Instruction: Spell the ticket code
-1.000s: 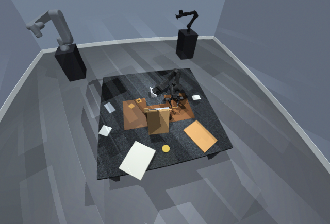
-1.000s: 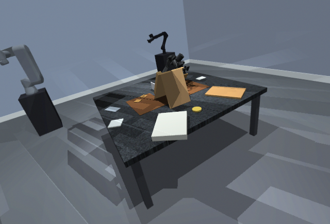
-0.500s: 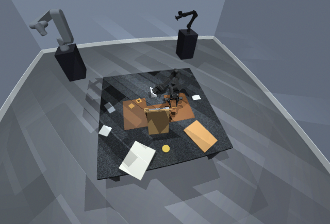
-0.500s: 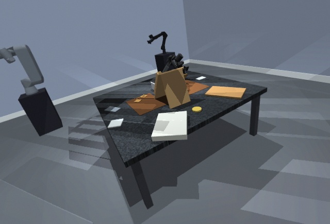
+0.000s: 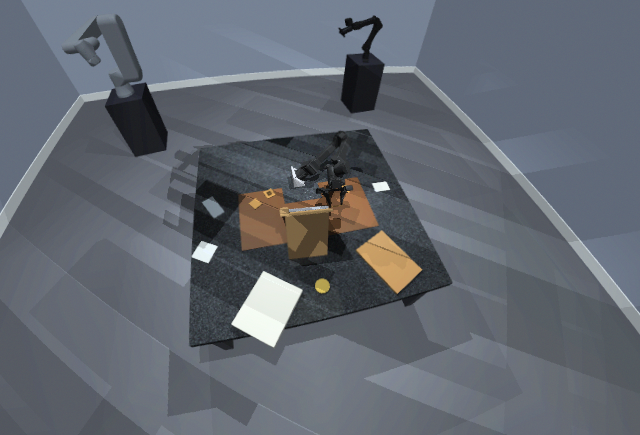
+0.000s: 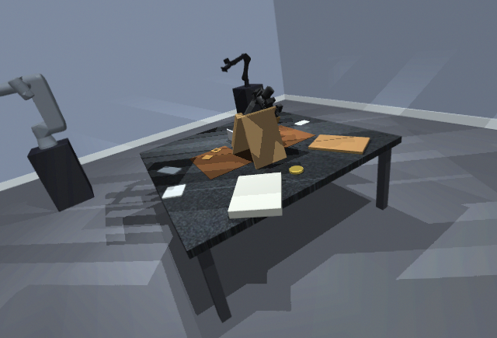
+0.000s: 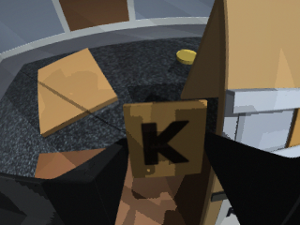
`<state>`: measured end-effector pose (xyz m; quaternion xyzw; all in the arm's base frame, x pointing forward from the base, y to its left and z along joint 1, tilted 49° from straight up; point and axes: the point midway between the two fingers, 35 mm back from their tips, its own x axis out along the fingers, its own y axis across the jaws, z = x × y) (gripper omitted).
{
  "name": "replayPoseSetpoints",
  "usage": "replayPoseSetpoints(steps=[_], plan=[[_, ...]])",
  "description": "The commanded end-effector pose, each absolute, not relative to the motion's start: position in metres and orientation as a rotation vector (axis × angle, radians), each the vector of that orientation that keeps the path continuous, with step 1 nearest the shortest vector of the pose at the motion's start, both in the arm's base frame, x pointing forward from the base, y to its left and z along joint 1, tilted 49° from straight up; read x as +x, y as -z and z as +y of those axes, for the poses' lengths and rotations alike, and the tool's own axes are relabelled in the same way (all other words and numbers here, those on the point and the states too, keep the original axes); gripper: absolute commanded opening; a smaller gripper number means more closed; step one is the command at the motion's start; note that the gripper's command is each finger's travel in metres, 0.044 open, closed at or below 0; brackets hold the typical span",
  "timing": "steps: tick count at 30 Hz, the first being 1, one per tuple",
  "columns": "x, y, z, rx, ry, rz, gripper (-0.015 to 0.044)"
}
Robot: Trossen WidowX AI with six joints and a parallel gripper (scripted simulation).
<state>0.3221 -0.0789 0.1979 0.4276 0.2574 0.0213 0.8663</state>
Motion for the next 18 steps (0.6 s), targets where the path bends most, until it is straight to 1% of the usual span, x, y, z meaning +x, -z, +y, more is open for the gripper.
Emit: replayPoseSetpoints(steps=[1, 18], plan=[[0.3216, -0.1955, -0.0797, 0.893, -0.05, 0.541, 0.0], [0.3202, -0.1892, -0.0853, 0.892, -0.05, 0.541, 0.0]])
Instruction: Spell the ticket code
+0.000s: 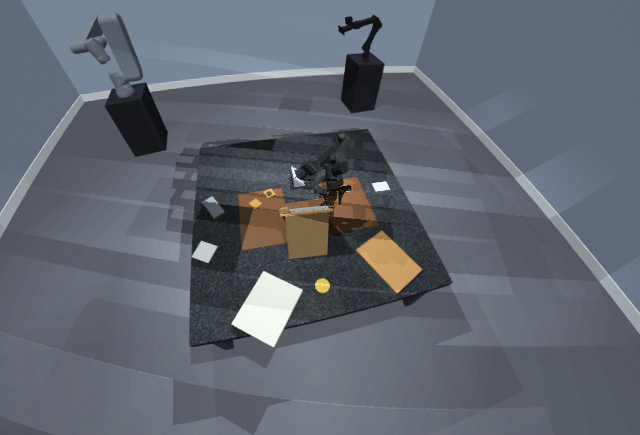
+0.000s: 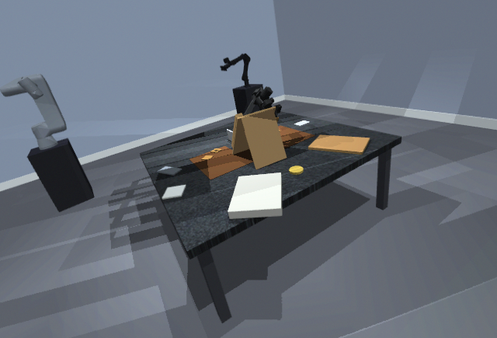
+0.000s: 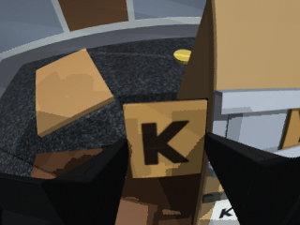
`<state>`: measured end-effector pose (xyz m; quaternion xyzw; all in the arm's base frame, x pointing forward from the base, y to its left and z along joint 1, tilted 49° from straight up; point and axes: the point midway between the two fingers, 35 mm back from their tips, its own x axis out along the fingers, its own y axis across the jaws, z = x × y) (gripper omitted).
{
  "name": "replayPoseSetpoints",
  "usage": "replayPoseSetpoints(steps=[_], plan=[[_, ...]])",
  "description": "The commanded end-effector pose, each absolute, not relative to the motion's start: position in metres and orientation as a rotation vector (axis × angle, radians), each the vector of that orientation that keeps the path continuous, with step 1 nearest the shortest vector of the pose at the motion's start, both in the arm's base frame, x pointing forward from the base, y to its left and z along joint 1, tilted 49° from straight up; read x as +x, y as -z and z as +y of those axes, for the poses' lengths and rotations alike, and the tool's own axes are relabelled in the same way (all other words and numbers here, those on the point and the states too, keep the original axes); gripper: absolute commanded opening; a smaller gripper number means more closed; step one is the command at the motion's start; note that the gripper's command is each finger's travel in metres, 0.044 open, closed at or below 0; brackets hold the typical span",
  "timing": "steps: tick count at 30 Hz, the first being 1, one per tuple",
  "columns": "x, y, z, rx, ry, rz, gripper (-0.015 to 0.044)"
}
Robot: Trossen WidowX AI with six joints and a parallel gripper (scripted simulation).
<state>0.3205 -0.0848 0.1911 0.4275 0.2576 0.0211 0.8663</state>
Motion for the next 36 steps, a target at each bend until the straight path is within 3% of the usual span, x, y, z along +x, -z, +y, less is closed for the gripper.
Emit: replayPoseSetpoints(steps=[1, 36], plan=[[0.32, -0.189, -0.086, 0.892, -0.05, 0.541, 0.0], [0.317, -0.176, -0.097, 0.892, -0.049, 0.541, 0.0]])
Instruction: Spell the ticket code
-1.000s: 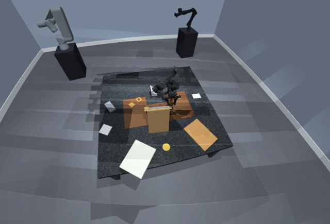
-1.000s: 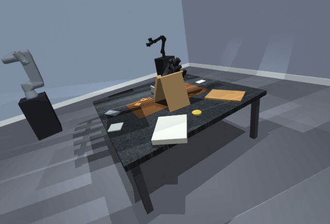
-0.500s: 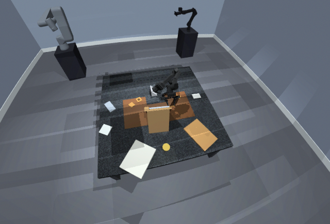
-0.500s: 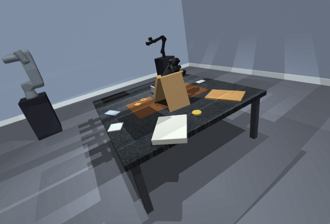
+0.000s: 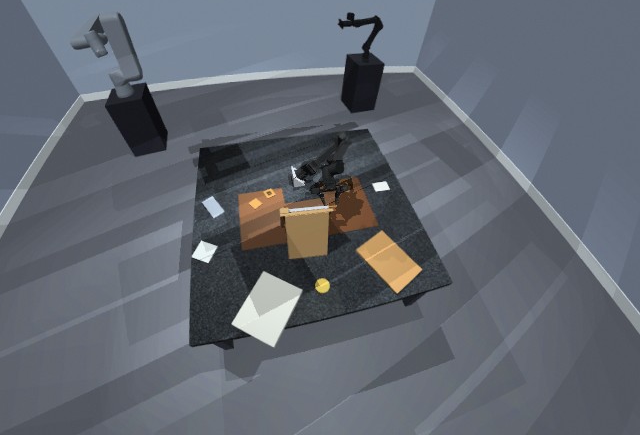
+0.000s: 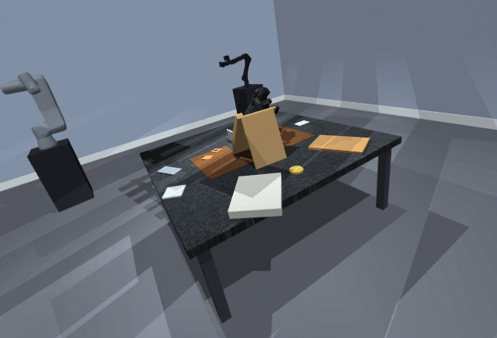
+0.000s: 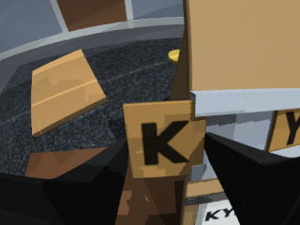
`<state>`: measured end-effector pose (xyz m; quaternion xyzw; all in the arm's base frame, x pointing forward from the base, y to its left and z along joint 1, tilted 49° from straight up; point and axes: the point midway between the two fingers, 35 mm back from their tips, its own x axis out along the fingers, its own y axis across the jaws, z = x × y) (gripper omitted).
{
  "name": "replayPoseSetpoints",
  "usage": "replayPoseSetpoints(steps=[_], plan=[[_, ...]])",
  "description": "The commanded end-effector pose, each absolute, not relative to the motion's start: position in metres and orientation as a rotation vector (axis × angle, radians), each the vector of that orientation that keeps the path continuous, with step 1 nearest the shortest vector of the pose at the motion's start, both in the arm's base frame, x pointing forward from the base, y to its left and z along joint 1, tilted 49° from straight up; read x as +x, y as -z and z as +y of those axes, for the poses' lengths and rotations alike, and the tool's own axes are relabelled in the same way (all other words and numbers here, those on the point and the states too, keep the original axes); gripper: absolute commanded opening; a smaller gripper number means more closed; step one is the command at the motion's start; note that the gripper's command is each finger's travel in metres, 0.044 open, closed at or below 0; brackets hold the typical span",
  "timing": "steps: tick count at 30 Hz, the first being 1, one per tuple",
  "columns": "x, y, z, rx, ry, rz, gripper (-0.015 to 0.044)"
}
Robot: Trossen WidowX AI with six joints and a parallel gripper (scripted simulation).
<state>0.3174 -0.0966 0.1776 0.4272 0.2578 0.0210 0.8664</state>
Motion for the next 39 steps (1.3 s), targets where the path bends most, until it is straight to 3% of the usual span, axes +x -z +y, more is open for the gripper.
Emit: replayPoseSetpoints(steps=[1, 39], plan=[[0.317, -0.175, -0.097, 0.892, -0.049, 0.541, 0.0], [0.314, -0.161, -0.11, 0.891, -0.049, 0.541, 0.0]])
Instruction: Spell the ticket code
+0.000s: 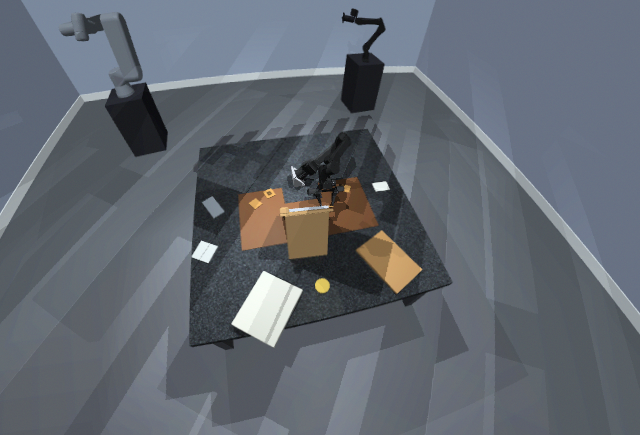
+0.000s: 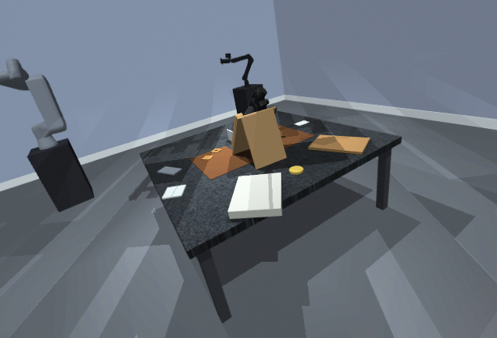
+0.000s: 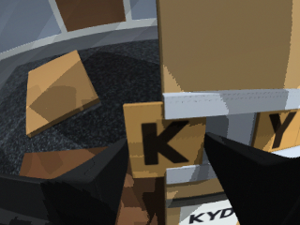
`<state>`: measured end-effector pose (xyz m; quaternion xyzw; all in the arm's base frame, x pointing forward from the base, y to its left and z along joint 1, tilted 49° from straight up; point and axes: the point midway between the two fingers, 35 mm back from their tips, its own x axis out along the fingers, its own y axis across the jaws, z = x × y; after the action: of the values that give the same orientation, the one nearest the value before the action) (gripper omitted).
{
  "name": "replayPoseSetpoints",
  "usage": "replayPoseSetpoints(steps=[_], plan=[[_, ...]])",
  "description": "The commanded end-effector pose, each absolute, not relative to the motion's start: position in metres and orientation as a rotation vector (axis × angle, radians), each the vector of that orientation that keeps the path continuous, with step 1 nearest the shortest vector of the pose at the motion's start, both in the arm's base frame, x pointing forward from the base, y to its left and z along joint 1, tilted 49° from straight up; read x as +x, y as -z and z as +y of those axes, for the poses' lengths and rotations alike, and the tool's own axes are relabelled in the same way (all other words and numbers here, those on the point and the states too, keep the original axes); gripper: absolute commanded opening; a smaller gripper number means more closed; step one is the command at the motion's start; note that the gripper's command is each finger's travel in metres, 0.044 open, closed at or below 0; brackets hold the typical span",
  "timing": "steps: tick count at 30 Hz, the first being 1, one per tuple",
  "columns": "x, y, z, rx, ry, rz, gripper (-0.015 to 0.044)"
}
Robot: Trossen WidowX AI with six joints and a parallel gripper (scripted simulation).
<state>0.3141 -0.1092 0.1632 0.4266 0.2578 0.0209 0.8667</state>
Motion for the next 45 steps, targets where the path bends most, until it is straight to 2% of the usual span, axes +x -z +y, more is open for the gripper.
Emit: replayPoseSetpoints(steps=[1, 45], plan=[[0.314, -0.161, -0.11, 0.891, -0.049, 0.541, 0.0], [0.31, -0.145, -0.125, 0.89, -0.049, 0.541, 0.0]])
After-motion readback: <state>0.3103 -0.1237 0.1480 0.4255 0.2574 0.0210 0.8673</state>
